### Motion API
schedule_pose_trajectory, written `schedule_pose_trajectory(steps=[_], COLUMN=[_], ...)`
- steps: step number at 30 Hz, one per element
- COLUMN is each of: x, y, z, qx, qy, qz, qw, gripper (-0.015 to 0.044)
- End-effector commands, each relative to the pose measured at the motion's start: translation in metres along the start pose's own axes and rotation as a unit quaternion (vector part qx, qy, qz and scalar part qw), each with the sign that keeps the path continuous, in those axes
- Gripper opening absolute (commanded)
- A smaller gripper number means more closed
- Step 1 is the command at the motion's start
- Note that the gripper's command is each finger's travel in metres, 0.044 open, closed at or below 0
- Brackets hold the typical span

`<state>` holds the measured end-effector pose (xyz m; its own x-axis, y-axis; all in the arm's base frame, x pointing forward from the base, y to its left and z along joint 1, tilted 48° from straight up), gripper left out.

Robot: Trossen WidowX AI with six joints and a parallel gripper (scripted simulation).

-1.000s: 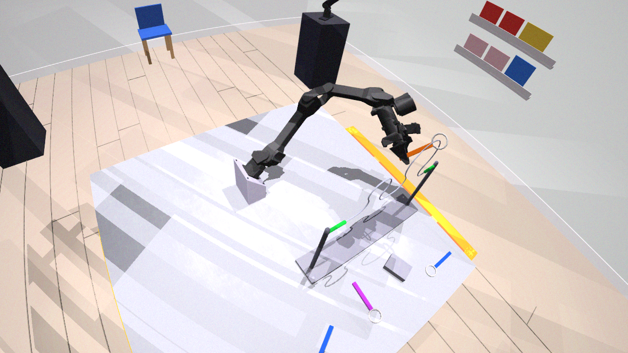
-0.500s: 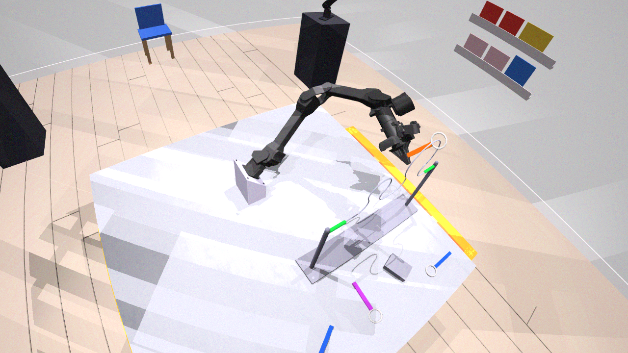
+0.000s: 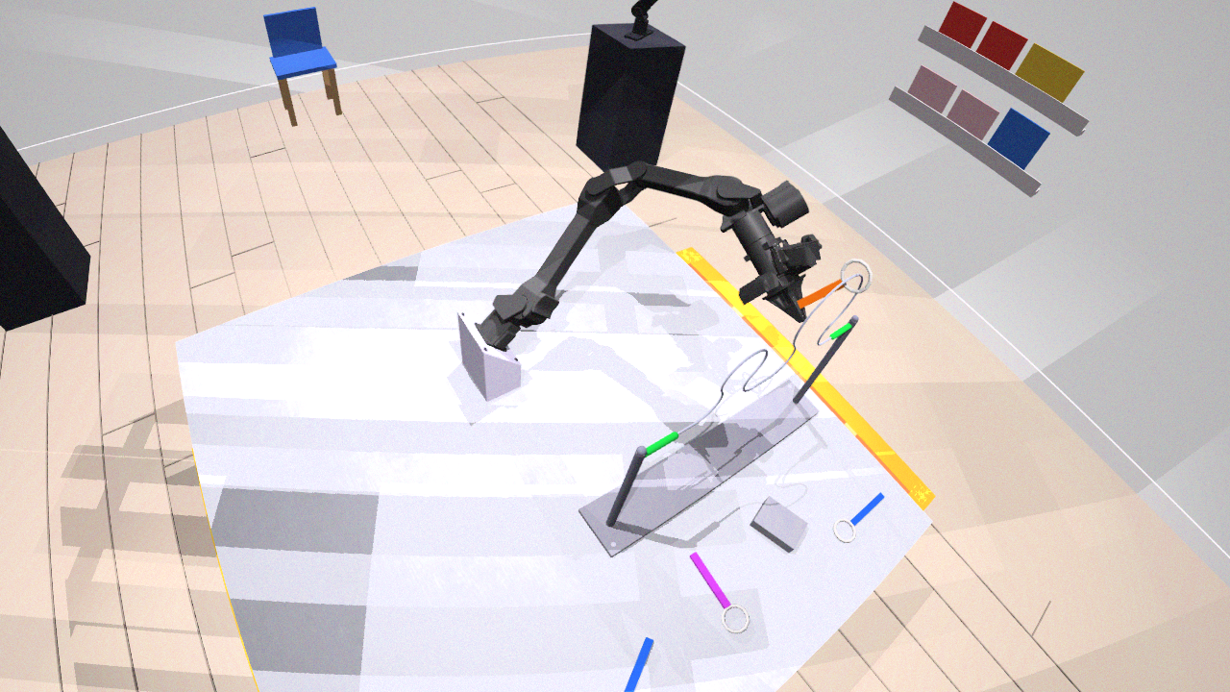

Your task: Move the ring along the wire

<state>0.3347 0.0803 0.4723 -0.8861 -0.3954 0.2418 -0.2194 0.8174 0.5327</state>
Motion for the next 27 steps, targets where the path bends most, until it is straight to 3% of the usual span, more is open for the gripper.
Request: schedule_pose_trajectory(steps=[1, 27], x=[0.0005, -0.0005], y=[0.0007, 0.0085], z=[-0.0002, -0.0013], qx=[-0.024, -0.17], qy=[-0.005, -0.032], qz=[-0.01, -0.074], qw=[1.0, 0.982], gripper=[-0.015, -0.015])
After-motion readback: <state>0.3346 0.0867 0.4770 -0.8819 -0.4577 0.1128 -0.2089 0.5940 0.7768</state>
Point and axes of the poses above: the point midway between the two fingers, 35 mm back from their tips, its own x axis back along the fingers, its own y axis across the jaws, z = x × y, the point moved 2 cm from there along x, back along the fingers, and after that the axes turned 6 degrees about x, right-handed, at the moved point
